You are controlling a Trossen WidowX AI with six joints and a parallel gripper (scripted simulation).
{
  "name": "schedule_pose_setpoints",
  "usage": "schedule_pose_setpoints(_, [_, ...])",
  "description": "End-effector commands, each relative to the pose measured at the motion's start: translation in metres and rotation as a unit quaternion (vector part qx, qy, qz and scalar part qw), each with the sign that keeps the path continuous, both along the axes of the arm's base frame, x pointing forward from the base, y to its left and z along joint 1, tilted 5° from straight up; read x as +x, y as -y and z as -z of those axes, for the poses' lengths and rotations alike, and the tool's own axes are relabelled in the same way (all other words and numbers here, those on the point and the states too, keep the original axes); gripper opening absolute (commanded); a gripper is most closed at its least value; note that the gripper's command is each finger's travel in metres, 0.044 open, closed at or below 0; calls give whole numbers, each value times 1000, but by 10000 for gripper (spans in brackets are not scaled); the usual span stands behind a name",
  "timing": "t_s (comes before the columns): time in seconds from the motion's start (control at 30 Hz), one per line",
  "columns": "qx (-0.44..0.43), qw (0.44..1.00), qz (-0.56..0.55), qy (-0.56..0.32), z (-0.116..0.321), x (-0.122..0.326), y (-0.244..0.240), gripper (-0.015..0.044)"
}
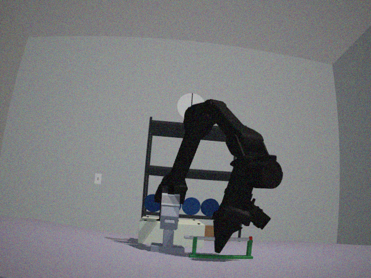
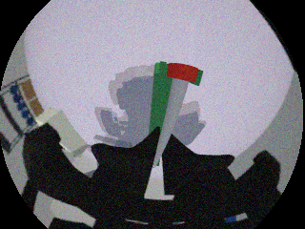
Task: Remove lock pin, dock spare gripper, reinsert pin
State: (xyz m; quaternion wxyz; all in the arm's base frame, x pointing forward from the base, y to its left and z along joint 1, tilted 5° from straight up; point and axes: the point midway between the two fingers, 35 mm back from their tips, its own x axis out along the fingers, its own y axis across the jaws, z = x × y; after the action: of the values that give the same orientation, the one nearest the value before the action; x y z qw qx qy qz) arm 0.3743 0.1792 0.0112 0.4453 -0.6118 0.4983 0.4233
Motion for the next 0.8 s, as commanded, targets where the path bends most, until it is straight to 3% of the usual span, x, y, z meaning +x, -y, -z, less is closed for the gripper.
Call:
schedule_pose_setpoints(0.0, [-2,1000,-3,0,0,0,1,0])
schedule_pose_setpoints(0.77, [-2,1000,-3,0,-69,-8,2,0])
